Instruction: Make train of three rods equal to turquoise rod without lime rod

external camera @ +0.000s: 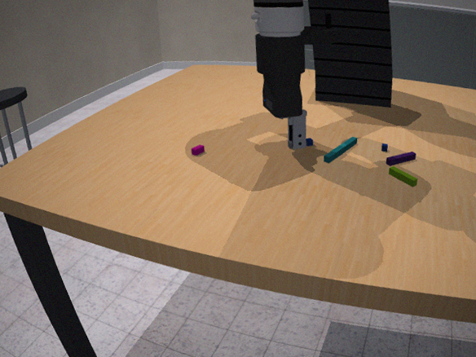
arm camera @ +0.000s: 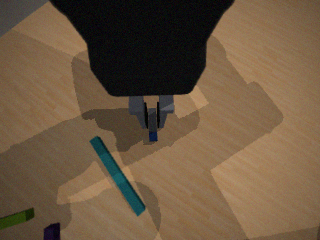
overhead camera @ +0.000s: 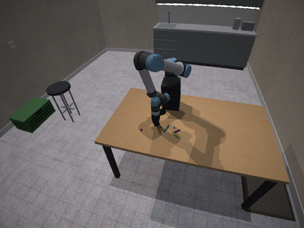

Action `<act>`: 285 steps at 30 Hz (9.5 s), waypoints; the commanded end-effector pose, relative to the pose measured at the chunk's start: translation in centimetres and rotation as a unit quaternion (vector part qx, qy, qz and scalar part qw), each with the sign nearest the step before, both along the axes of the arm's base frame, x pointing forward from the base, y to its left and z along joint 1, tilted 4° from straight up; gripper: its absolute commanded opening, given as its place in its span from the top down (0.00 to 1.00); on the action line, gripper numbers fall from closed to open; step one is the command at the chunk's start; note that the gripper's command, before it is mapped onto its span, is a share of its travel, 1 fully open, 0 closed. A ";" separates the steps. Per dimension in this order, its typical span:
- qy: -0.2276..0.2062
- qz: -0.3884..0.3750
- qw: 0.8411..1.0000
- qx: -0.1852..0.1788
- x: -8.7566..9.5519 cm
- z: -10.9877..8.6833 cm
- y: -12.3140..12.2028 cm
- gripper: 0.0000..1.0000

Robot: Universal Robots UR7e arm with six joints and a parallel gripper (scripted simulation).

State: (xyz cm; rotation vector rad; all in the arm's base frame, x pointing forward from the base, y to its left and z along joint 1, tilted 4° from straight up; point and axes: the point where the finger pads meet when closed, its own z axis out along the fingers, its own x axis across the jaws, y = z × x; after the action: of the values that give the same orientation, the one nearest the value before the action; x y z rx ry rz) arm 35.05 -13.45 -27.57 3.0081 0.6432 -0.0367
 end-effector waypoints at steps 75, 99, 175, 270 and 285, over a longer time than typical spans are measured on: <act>-0.001 0.000 1.000 0.000 0.1 9.0 0.6 0.00; 0.001 0.033 0.999 0.000 3.3 7.1 9.6 0.00; 0.003 0.060 0.998 0.000 4.2 4.4 17.9 0.46; 0.003 0.060 0.998 0.000 4.3 0.4 17.5 0.46; 0.003 0.060 0.998 0.000 4.3 0.4 17.5 0.46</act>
State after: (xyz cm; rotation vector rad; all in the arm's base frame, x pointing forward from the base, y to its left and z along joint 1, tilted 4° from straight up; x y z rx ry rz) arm 39.15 4.20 -27.19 2.9653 0.8243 -0.0424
